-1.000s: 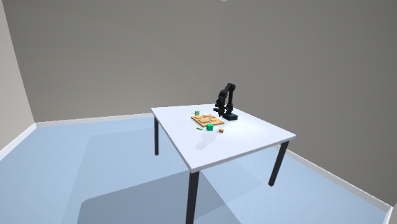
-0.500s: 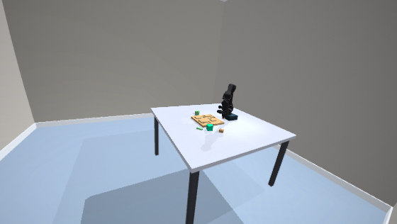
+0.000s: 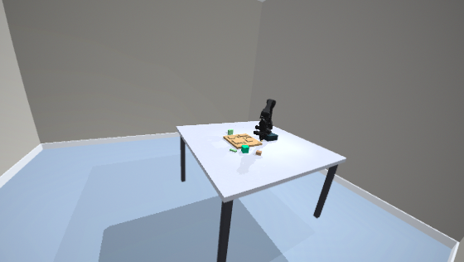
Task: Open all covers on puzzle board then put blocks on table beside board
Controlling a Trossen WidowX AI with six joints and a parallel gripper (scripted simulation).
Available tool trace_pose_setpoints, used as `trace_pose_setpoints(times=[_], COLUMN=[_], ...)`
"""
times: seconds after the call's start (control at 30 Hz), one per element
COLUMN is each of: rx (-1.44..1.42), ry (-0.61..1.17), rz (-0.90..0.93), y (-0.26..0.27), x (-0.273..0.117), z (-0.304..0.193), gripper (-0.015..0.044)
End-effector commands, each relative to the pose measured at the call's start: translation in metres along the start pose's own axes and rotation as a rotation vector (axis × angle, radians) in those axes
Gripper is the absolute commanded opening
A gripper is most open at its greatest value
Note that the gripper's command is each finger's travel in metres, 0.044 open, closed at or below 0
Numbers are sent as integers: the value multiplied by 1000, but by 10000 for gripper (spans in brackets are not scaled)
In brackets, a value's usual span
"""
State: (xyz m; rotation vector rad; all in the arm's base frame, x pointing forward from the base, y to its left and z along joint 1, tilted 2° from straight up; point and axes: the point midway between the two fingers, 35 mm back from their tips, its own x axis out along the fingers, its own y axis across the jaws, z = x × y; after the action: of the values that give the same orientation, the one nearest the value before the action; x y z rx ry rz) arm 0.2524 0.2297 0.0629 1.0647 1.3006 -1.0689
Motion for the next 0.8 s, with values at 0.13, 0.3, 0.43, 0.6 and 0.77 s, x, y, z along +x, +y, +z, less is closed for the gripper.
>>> trace_pose_setpoints(times=[0.13,0.3,0.43,0.6,0.77], rx=[5,5,5,5,5], ry=[1,1,1,1,1], rz=[-4,-4,-4,-4,-4], y=[0,1,1,1,0], x=[15,24,30,38,47], z=[-1,-1,-1,-1,-1], gripper=[80,80,80,80,80])
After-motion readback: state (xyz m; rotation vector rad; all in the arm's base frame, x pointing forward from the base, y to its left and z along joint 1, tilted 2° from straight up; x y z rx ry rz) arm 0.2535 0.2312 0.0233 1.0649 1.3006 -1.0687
